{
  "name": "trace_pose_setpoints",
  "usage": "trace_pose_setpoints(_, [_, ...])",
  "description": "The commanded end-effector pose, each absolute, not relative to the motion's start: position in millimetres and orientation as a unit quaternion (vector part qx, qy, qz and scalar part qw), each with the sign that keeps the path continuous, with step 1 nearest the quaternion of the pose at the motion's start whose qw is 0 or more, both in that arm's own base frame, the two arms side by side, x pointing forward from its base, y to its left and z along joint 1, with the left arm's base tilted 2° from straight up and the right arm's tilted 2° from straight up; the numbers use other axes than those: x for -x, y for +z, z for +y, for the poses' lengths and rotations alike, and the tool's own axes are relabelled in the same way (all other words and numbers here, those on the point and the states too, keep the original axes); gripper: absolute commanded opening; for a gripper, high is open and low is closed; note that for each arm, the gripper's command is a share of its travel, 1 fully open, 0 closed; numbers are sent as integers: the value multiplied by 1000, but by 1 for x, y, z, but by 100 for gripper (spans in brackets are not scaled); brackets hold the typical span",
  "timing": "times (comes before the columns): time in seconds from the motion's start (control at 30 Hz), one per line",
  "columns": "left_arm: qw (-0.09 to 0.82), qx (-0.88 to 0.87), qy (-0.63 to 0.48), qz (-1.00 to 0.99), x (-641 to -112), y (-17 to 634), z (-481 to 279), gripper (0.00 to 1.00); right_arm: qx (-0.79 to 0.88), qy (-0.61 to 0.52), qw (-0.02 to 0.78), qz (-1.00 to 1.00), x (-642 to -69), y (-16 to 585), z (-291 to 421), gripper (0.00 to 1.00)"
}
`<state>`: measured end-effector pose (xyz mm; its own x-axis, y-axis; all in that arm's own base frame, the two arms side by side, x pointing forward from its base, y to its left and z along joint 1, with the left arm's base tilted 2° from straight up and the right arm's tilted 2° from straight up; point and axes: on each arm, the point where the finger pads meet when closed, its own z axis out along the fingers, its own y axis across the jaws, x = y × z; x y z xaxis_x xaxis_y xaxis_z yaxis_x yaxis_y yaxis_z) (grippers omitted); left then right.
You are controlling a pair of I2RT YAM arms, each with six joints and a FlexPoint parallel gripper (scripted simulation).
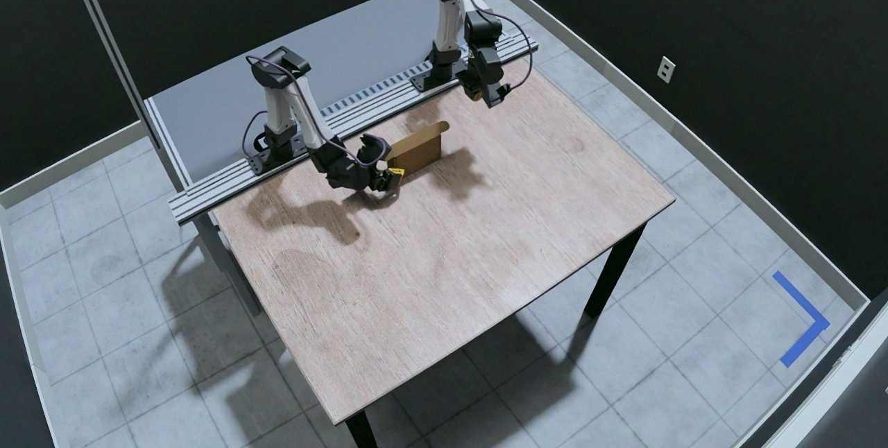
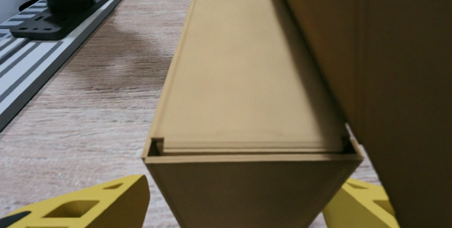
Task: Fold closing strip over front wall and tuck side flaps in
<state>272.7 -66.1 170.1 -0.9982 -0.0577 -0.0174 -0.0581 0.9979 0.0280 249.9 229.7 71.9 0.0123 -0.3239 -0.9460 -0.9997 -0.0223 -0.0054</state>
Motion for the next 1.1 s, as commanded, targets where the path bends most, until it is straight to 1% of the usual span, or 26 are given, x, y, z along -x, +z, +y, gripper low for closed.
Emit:
trace_pose_setpoints(0.0, [12, 30, 14, 999, -273, 174, -67, 0, 584, 410, 417, 563, -254, 76, 230, 76])
trace_pose_setpoints(1.07, [12, 30, 14, 999, -273, 174, -67, 0, 584, 410, 417, 563, -254, 76, 230, 57])
